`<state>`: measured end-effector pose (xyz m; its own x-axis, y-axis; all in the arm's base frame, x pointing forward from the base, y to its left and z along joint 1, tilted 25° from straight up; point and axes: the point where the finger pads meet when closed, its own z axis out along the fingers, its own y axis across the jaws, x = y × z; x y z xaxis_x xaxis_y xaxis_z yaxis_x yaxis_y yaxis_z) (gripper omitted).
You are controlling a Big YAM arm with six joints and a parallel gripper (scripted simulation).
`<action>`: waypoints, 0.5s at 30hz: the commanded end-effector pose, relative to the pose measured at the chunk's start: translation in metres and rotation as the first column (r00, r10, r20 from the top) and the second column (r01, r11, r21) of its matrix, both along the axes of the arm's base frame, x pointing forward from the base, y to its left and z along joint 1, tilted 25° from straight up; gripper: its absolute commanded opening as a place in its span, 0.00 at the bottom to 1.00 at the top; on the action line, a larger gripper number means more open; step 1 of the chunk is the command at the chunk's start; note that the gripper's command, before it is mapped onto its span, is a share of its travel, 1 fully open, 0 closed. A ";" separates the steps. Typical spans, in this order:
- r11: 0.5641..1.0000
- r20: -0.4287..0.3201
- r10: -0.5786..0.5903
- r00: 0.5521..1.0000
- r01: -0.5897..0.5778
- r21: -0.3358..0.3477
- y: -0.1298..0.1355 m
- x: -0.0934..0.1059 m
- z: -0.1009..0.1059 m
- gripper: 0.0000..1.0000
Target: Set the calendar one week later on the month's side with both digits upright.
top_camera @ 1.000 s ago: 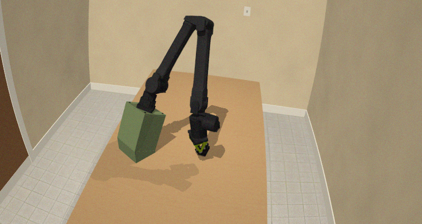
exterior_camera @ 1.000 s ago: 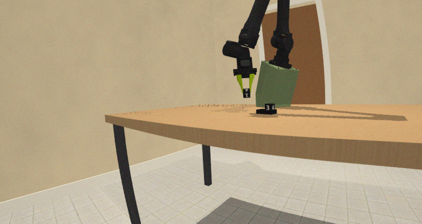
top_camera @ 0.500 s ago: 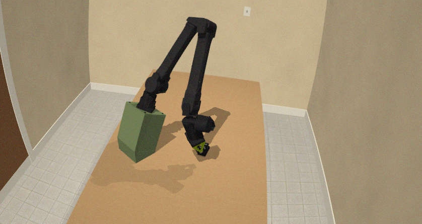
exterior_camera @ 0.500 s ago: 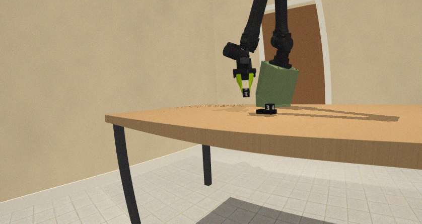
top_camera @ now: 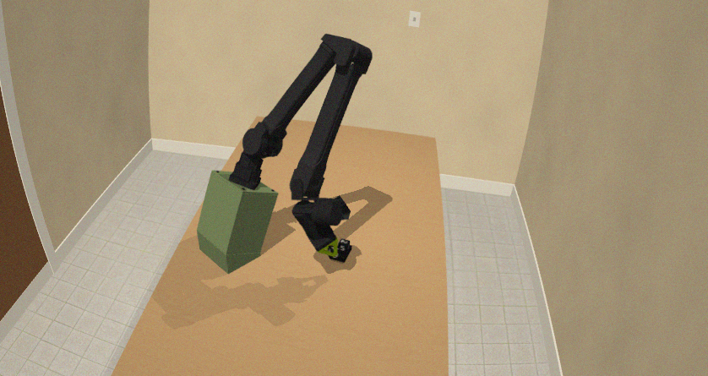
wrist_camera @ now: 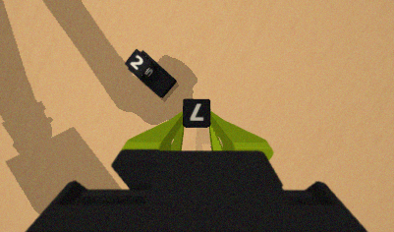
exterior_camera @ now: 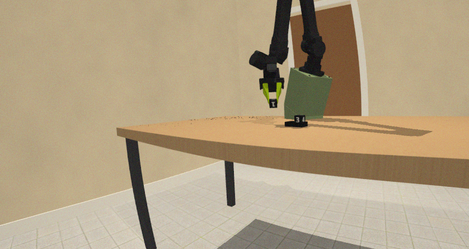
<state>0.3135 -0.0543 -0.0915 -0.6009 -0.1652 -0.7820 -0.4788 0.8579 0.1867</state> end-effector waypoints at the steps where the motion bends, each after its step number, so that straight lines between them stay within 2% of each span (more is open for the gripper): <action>1: 0.999 0.012 -0.040 0.999 0.040 0.021 -0.006 -0.003 -0.003 0.25; 5: 0.997 0.067 -0.058 0.996 0.055 0.054 -0.007 -0.002 -0.004 0.25; 7: 0.997 0.067 -0.058 0.996 0.055 0.054 -0.007 -0.002 -0.004 0.25; 15: 0.990 0.179 -0.088 0.980 0.066 0.128 -0.004 -0.007 -0.003 0.25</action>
<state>0.3124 -0.0530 -0.0936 -0.4609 -0.0728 -0.8845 -0.4924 0.8501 0.1866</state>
